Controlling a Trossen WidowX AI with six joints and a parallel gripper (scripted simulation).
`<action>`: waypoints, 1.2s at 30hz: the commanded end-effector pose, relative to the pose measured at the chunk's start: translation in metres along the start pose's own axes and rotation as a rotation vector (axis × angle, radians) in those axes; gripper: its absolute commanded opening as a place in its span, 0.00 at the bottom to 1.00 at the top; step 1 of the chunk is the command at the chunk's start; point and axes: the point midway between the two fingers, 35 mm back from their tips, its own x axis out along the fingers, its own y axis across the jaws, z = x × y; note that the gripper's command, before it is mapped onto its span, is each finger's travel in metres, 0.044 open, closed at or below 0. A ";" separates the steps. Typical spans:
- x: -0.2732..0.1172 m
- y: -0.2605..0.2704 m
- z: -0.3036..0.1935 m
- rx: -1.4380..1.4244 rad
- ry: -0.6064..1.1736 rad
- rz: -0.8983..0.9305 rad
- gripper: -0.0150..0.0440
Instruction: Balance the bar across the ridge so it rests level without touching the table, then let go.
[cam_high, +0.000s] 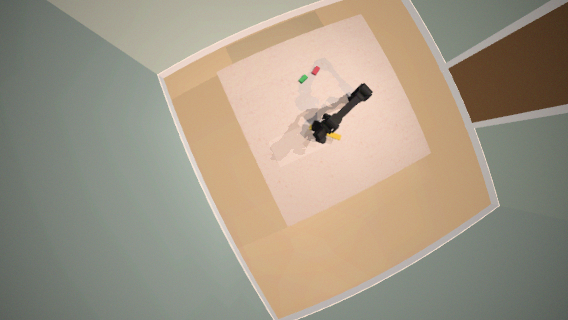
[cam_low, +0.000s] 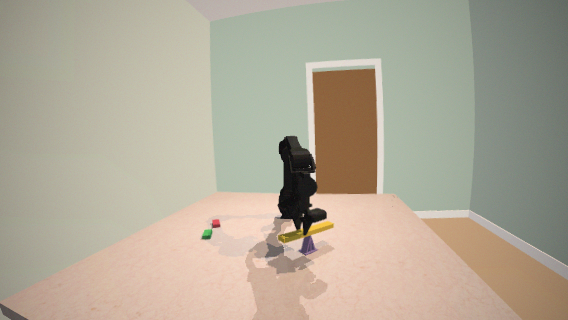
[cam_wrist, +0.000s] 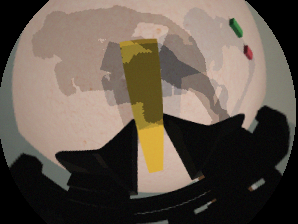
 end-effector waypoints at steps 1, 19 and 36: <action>0.002 0.000 -0.001 0.005 0.003 -0.002 0.25; 0.003 -0.001 -0.001 0.005 0.003 -0.002 0.25; 0.005 -0.001 -0.001 0.005 0.003 -0.002 0.25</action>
